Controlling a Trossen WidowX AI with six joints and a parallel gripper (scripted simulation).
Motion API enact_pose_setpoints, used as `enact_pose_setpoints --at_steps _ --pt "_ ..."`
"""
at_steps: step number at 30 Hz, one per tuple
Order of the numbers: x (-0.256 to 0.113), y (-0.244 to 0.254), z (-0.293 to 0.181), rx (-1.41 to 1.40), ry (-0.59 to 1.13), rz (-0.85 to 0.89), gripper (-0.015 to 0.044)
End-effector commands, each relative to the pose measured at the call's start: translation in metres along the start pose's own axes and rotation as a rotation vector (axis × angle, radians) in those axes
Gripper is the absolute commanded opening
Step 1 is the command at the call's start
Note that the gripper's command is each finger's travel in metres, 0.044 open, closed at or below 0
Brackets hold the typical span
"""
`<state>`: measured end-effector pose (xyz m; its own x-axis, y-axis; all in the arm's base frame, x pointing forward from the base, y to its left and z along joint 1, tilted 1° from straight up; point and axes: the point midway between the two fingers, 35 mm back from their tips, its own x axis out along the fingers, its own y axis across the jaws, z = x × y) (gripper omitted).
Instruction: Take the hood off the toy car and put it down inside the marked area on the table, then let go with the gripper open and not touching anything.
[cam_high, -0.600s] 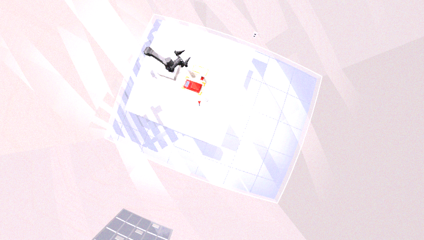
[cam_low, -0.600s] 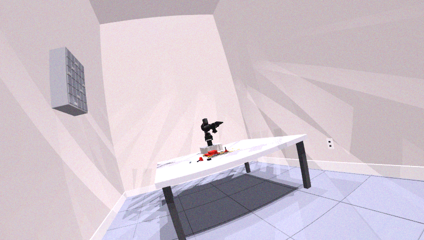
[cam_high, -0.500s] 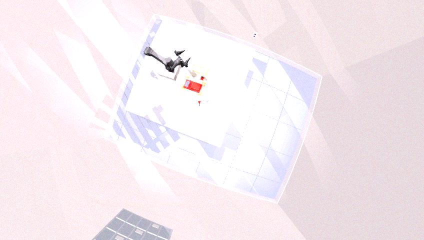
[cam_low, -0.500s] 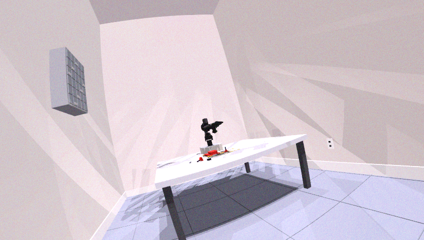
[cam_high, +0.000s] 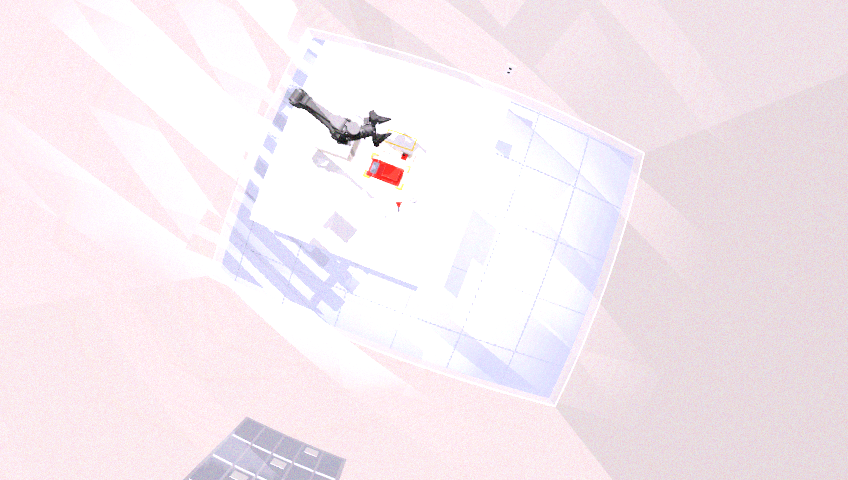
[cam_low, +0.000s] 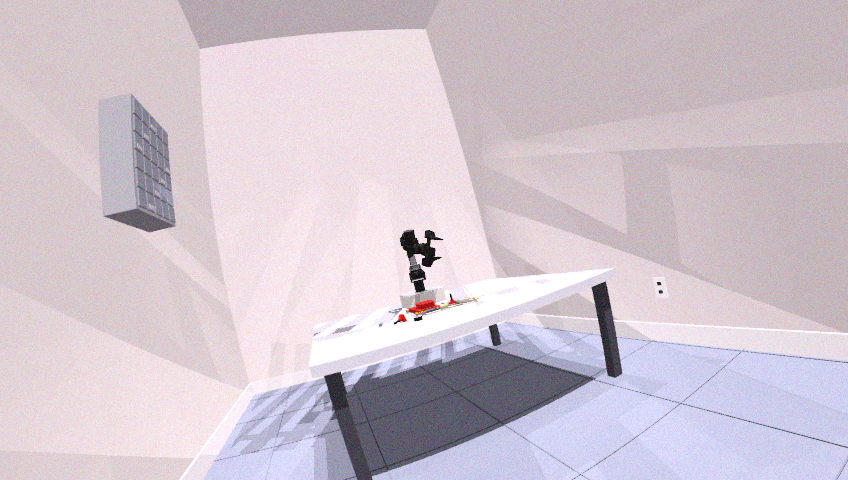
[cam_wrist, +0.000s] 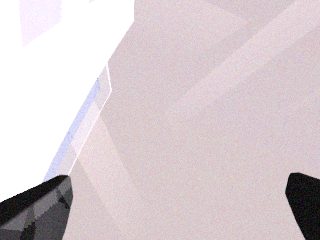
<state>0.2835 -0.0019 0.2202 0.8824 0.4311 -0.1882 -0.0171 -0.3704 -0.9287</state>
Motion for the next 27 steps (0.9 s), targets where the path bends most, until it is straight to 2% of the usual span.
enact_pose_setpoints --at_steps 1,7,15,23,27 --pt "0.016 0.043 -0.044 0.627 0.134 0.270 0.0440" --pt "0.019 0.089 -0.072 1.159 0.354 0.508 0.0440" --pt "0.010 0.147 -0.090 1.710 0.779 0.776 0.0440" --pt "-0.009 0.192 -0.096 2.039 1.366 0.961 0.0440" --pt "-0.011 0.195 -0.097 2.055 1.427 0.972 0.0440"
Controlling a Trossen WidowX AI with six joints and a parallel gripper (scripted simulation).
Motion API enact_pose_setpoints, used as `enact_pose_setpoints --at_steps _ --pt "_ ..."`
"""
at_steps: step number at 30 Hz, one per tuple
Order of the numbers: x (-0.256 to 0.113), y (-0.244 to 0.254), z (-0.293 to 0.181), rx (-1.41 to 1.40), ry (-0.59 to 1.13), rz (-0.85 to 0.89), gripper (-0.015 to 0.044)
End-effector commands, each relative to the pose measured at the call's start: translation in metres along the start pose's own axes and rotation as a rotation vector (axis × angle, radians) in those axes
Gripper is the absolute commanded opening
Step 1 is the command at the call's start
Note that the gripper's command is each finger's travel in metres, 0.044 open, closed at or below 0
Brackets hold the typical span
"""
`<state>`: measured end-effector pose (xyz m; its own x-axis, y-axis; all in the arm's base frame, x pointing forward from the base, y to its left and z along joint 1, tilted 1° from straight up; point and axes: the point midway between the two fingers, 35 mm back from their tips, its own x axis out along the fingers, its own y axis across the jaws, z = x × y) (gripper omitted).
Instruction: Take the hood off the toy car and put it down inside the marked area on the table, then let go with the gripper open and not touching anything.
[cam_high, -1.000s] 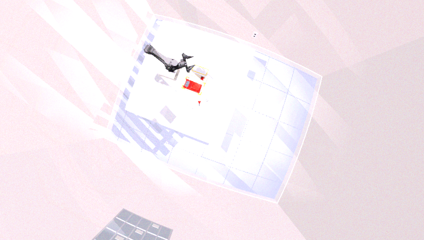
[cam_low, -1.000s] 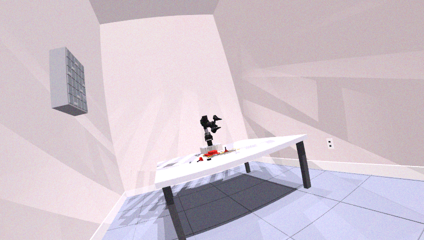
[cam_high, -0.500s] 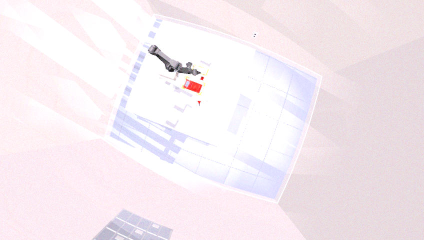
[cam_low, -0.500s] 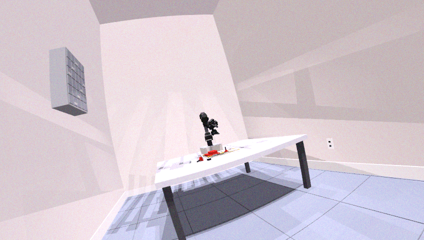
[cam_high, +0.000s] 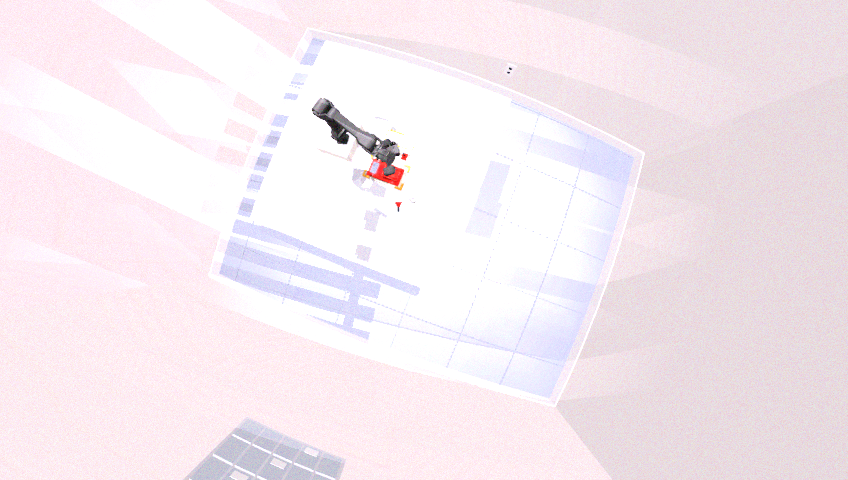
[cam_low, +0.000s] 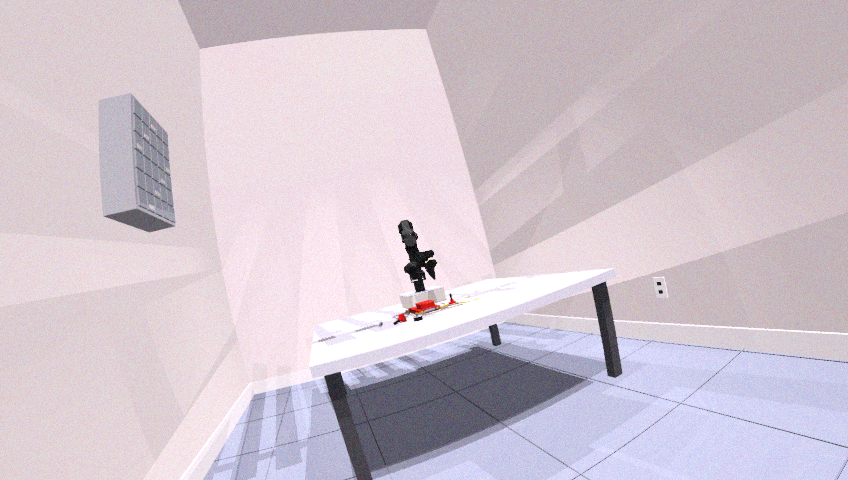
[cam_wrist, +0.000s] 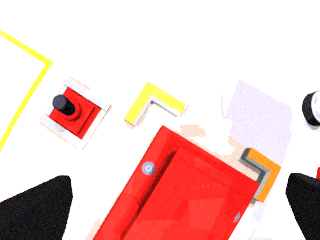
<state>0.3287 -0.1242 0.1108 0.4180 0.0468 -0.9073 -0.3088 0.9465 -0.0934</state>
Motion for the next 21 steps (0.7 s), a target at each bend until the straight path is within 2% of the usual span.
enact_pose_setpoints --at_steps 1,21 --pt "0.0287 -0.0248 -0.0379 0.542 0.402 -0.038 0.0440" --pt "0.0304 -0.0231 -0.0403 0.542 0.402 -0.038 0.0440"
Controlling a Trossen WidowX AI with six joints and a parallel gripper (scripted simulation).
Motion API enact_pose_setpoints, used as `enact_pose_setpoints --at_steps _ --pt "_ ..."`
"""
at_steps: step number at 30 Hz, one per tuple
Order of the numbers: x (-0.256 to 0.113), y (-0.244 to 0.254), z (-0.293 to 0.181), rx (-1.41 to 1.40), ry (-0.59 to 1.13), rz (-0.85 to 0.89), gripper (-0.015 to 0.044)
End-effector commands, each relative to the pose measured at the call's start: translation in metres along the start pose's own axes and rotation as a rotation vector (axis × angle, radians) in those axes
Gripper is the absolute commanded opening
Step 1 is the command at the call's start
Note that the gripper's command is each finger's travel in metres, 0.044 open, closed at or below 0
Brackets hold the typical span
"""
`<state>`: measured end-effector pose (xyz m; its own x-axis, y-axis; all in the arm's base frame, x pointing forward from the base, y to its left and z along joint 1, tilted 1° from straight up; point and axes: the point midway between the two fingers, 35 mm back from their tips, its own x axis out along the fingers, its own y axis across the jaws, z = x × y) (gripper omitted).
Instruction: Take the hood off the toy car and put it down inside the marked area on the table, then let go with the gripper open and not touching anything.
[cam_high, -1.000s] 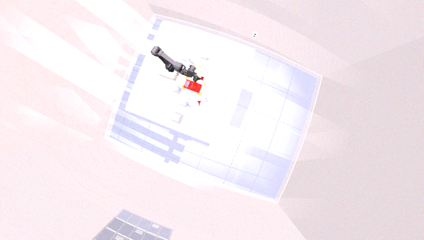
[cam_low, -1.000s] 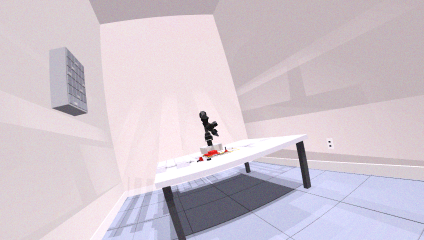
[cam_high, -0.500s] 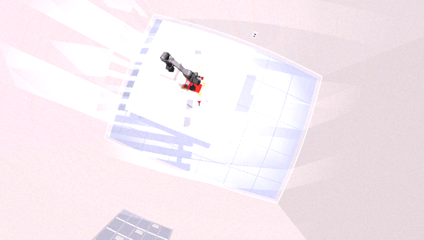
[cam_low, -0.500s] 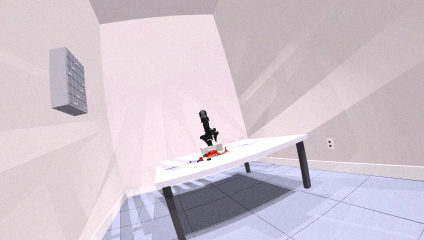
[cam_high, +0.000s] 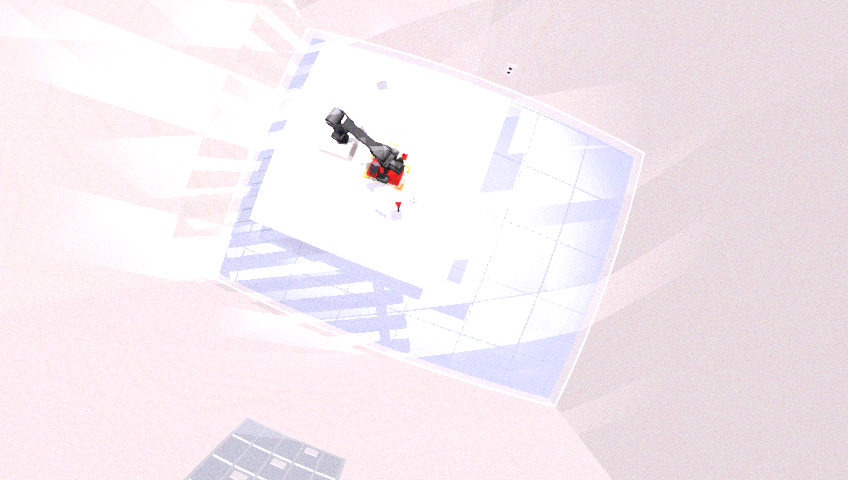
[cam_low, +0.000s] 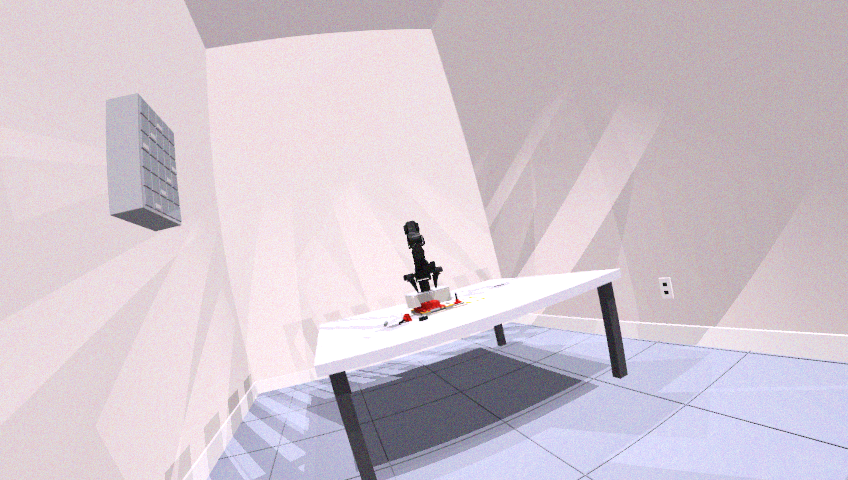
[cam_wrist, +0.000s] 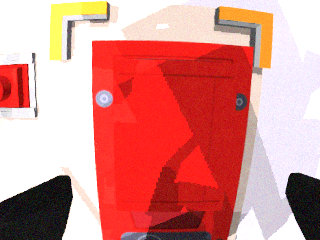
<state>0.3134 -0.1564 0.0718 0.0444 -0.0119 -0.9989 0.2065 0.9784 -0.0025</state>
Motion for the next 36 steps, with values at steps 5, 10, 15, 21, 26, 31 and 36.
enact_pose_setpoints --at_steps 5,10,15,21,26,31,36 --pt "0.007 -0.001 0.001 0.009 0.007 -0.003 0.0440" --pt "0.010 -0.001 0.001 0.009 0.007 -0.003 0.0440" --pt "0.014 -0.001 0.001 0.009 0.007 -0.003 0.0440" --pt "0.019 -0.001 0.001 0.009 0.007 -0.003 0.0440" --pt "0.022 -0.001 0.000 0.009 0.007 -0.003 0.0440" --pt "0.026 -0.001 0.000 0.009 0.007 -0.003 0.0440" --pt "0.030 -0.001 0.000 0.009 0.007 -0.003 0.0440"
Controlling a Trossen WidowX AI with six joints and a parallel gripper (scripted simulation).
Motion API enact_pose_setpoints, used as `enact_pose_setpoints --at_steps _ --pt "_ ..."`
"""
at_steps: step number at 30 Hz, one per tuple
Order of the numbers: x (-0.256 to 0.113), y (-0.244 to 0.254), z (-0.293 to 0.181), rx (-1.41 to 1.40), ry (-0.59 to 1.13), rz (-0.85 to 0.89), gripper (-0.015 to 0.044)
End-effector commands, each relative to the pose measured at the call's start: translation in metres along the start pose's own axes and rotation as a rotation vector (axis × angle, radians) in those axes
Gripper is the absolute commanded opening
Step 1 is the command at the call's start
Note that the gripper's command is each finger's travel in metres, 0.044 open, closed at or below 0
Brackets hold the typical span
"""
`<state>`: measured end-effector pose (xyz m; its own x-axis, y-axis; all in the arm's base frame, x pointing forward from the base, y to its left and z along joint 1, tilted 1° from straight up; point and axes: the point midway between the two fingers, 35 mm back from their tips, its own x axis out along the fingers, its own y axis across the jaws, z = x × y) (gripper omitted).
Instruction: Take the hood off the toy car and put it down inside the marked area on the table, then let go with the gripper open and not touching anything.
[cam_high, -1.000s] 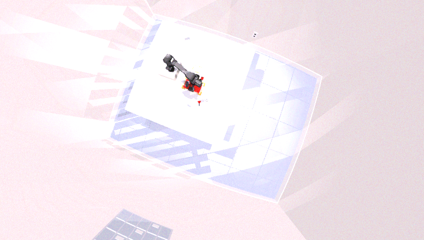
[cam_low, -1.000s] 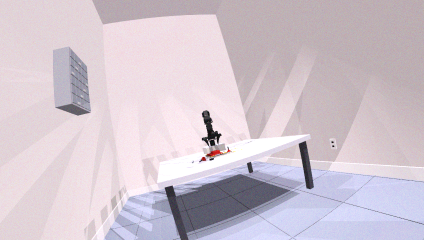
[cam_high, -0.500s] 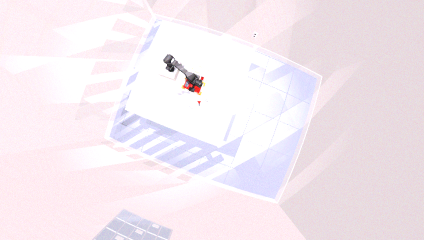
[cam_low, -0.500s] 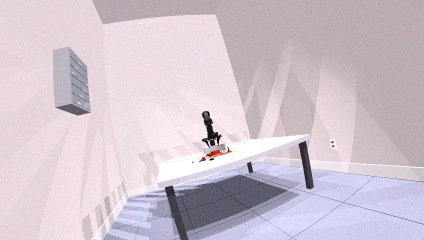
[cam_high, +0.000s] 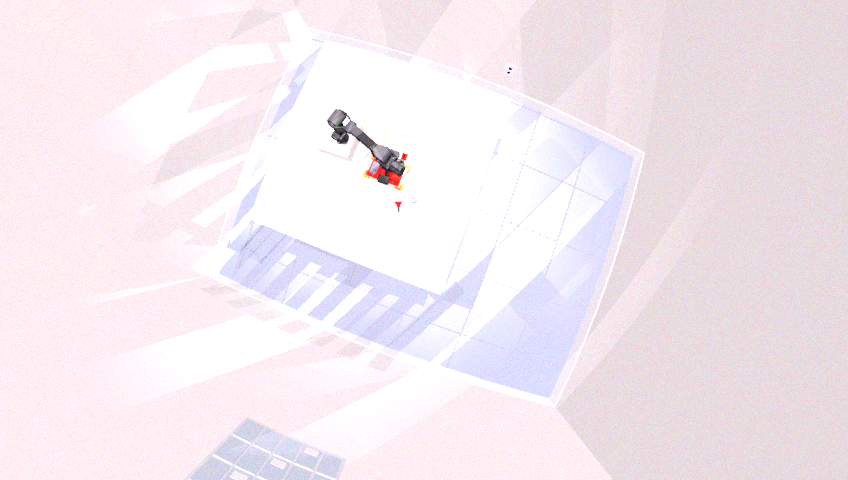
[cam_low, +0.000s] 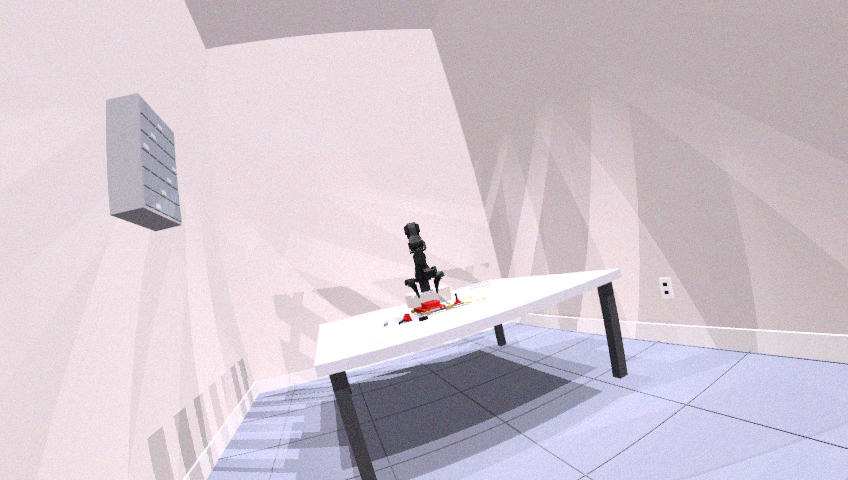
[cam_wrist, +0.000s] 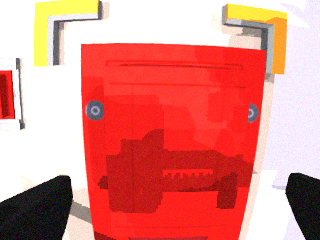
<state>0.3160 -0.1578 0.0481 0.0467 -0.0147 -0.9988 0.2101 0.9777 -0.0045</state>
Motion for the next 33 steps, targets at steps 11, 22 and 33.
enact_pose_setpoints --at_steps 11,22,33 --pt "0.014 0.000 -0.003 0.006 0.010 0.000 0.0440" --pt "0.022 0.000 -0.004 0.006 0.010 0.000 0.0440" --pt "0.030 0.001 -0.005 0.006 0.010 0.000 0.0440"
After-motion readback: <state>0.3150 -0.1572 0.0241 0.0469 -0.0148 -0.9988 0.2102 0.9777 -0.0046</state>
